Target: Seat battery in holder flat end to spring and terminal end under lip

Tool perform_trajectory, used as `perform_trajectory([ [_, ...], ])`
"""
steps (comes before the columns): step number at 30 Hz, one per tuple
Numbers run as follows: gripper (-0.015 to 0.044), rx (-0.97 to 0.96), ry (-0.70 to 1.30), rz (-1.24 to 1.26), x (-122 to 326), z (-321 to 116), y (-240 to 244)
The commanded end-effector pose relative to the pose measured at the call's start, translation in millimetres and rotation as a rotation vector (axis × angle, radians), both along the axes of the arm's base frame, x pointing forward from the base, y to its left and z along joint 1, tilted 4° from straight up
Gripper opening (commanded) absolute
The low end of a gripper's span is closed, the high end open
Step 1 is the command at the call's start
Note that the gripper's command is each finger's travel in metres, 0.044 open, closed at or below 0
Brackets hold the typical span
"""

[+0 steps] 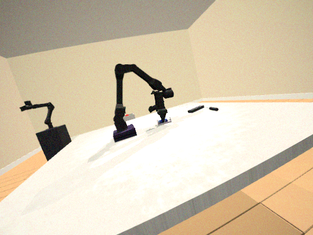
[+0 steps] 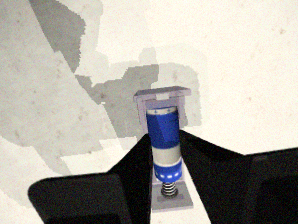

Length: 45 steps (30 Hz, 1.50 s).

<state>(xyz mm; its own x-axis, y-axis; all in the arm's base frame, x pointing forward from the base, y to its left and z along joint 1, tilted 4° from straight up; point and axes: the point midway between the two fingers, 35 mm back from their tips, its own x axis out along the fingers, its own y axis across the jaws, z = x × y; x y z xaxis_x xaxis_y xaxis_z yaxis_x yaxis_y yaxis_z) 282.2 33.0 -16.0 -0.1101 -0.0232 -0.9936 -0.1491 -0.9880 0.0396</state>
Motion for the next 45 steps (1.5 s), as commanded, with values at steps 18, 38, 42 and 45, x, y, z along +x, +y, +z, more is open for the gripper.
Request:
perform_trajectory([
  [18, 0.0180, 0.000, 0.001, 0.000, 0, 15, 0],
  [38, 0.0440, 0.000, 0.001, 0.000, 4, 88, 3],
  [42, 0.0440, 0.000, 0.001, 0.000, 4, 88, 3],
  [45, 0.0440, 0.000, 0.001, 0.000, 4, 88, 3],
])
